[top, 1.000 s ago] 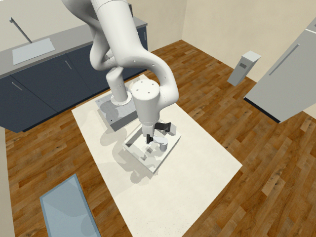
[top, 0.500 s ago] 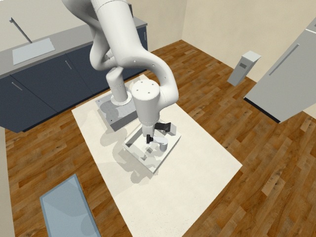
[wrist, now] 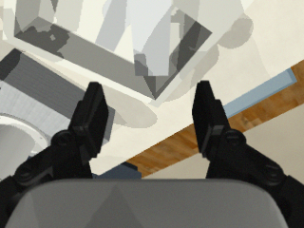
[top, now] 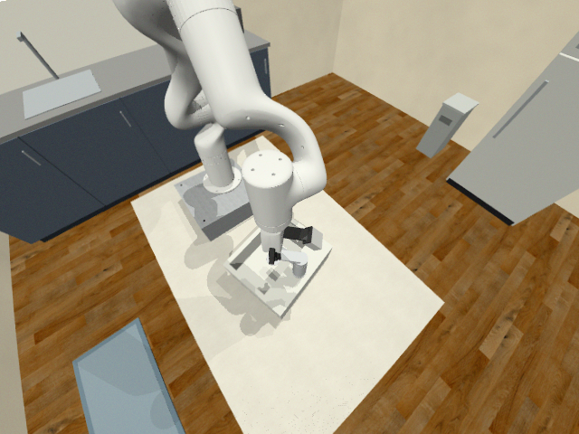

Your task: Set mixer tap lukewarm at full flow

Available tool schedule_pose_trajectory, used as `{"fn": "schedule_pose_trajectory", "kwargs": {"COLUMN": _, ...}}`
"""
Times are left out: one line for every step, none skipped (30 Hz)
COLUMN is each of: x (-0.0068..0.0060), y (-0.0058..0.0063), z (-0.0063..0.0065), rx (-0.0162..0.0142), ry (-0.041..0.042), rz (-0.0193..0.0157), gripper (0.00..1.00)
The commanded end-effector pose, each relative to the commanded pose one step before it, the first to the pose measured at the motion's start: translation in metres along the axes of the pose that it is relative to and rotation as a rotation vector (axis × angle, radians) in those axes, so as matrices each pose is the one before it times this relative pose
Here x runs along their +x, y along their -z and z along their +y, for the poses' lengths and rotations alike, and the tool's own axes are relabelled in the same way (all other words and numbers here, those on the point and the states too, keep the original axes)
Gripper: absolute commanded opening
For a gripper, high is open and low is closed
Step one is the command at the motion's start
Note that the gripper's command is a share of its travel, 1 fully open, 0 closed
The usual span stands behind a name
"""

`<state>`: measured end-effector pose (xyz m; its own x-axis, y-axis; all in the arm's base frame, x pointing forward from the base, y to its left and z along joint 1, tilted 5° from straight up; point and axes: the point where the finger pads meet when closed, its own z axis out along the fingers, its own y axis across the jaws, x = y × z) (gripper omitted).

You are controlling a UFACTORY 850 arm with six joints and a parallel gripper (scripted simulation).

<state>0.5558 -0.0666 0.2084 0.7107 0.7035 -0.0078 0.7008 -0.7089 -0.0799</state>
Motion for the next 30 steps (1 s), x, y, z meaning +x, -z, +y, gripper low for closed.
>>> {"fn": "schedule_pose_trajectory", "kwargs": {"x": 0.00048, "y": -0.00395, "z": 0.00057, "rx": -0.00161, "ry": 0.00002, "rz": 0.00130, "gripper": 0.72}}
{"fn": "schedule_pose_trajectory", "kwargs": {"x": 0.00001, "y": -0.00151, "z": 0.00001, "rx": 0.00000, "ry": 0.00000, "rz": 0.00000, "gripper": 0.72}}
{"fn": "schedule_pose_trajectory", "kwargs": {"x": 0.00000, "y": -0.00156, "z": 0.00000, "rx": 0.00000, "ry": 0.00000, "rz": 0.00000, "gripper": 0.72}}
{"fn": "schedule_pose_trajectory", "kwargs": {"x": 0.00000, "y": -0.00159, "z": 0.00000, "rx": 0.00000, "ry": 0.00000, "rz": 0.00000, "gripper": 0.72}}
{"fn": "schedule_pose_trajectory", "kwargs": {"x": 0.00001, "y": -0.00163, "z": 0.00001, "rx": 0.00000, "ry": 0.00000, "rz": 0.00000, "gripper": 0.72}}
{"fn": "schedule_pose_trajectory", "kwargs": {"x": 0.00000, "y": -0.00165, "z": 0.00000, "rx": 0.00000, "ry": 0.00000, "rz": 0.00000, "gripper": 0.72}}
{"fn": "schedule_pose_trajectory", "kwargs": {"x": 0.00000, "y": -0.00167, "z": 0.00000, "rx": 0.00000, "ry": 0.00000, "rz": 0.00000, "gripper": 0.72}}
{"fn": "schedule_pose_trajectory", "kwargs": {"x": 0.00001, "y": -0.00168, "z": 0.00001, "rx": 0.00000, "ry": 0.00000, "rz": 0.00000, "gripper": 0.72}}
{"fn": "schedule_pose_trajectory", "kwargs": {"x": 0.00000, "y": -0.00168, "z": 0.00000, "rx": 0.00000, "ry": 0.00000, "rz": 0.00000, "gripper": 0.72}}
{"fn": "schedule_pose_trajectory", "kwargs": {"x": 0.00000, "y": 0.00000, "z": 0.00000, "rx": 0.00000, "ry": 0.00000, "rz": 0.00000, "gripper": 0.72}}
{"fn": "schedule_pose_trajectory", "kwargs": {"x": 0.00000, "y": 0.00000, "z": 0.00000, "rx": 0.00000, "ry": 0.00000, "rz": 0.00000, "gripper": 0.72}}
{"fn": "schedule_pose_trajectory", "kwargs": {"x": 0.00000, "y": -0.00167, "z": 0.00000, "rx": 0.00000, "ry": 0.00000, "rz": 0.00000, "gripper": 0.72}}
{"fn": "schedule_pose_trajectory", "kwargs": {"x": 0.00001, "y": -0.00166, "z": 0.00001, "rx": 0.00000, "ry": 0.00000, "rz": 0.00000, "gripper": 0.72}}
{"fn": "schedule_pose_trajectory", "kwargs": {"x": 0.00000, "y": -0.00164, "z": 0.00000, "rx": 0.00000, "ry": 0.00000, "rz": 0.00000, "gripper": 0.72}}
{"fn": "schedule_pose_trajectory", "kwargs": {"x": 0.00000, "y": -0.00161, "z": 0.00000, "rx": 0.00000, "ry": 0.00000, "rz": 0.00000, "gripper": 0.72}}
{"fn": "schedule_pose_trajectory", "kwargs": {"x": 0.00001, "y": -0.00158, "z": 0.00001, "rx": 0.00000, "ry": 0.00000, "rz": 0.00000, "gripper": 0.72}}
{"fn": "schedule_pose_trajectory", "kwargs": {"x": 0.00000, "y": -0.00154, "z": 0.00000, "rx": 0.00000, "ry": 0.00000, "rz": 0.00000, "gripper": 0.72}}
{"fn": "schedule_pose_trajectory", "kwargs": {"x": 0.00000, "y": -0.00149, "z": 0.00000, "rx": 0.00000, "ry": 0.00000, "rz": 0.00000, "gripper": 0.72}}
{"fn": "schedule_pose_trajectory", "kwargs": {"x": 0.00001, "y": -0.00144, "z": 0.00001, "rx": 0.00000, "ry": 0.00000, "rz": 0.00000, "gripper": 0.72}}
{"fn": "schedule_pose_trajectory", "kwargs": {"x": 0.00000, "y": -0.00137, "z": 0.00000, "rx": 0.00000, "ry": 0.00000, "rz": 0.00000, "gripper": 0.72}}
{"fn": "schedule_pose_trajectory", "kwargs": {"x": 0.00000, "y": -0.00131, "z": 0.00000, "rx": 0.00000, "ry": 0.00000, "rz": 0.00000, "gripper": 0.72}}
{"fn": "schedule_pose_trajectory", "kwargs": {"x": 0.00000, "y": -0.00124, "z": 0.00000, "rx": 0.00000, "ry": 0.00000, "rz": 0.00000, "gripper": 0.72}}
{"fn": "schedule_pose_trajectory", "kwargs": {"x": 0.00000, "y": -0.00116, "z": 0.00000, "rx": 0.00000, "ry": 0.00000, "rz": 0.00000, "gripper": 0.72}}
{"fn": "schedule_pose_trajectory", "kwargs": {"x": 0.00000, "y": -0.00108, "z": 0.00000, "rx": 0.00000, "ry": 0.00000, "rz": 0.00000, "gripper": 0.72}}
{"fn": "schedule_pose_trajectory", "kwargs": {"x": 0.00000, "y": -0.00100, "z": 0.00000, "rx": 0.00000, "ry": 0.00000, "rz": 0.00000, "gripper": 0.72}}
{"fn": "schedule_pose_trajectory", "kwargs": {"x": 0.00000, "y": -0.00092, "z": 0.00000, "rx": 0.00000, "ry": 0.00000, "rz": 0.00000, "gripper": 0.72}}
{"fn": "schedule_pose_trajectory", "kwargs": {"x": 0.00000, "y": 0.00000, "z": 0.00000, "rx": 0.00000, "ry": 0.00000, "rz": 0.00000, "gripper": 0.72}}
{"fn": "schedule_pose_trajectory", "kwargs": {"x": 0.00000, "y": 0.00000, "z": 0.00000, "rx": 0.00000, "ry": 0.00000, "rz": 0.00000, "gripper": 0.72}}
{"fn": "schedule_pose_trajectory", "kwargs": {"x": 0.00000, "y": -0.00083, "z": 0.00000, "rx": 0.00000, "ry": 0.00000, "rz": 0.00000, "gripper": 0.72}}
{"fn": "schedule_pose_trajectory", "kwargs": {"x": 0.00000, "y": -0.00074, "z": 0.00000, "rx": 0.00000, "ry": 0.00000, "rz": 0.00000, "gripper": 0.72}}
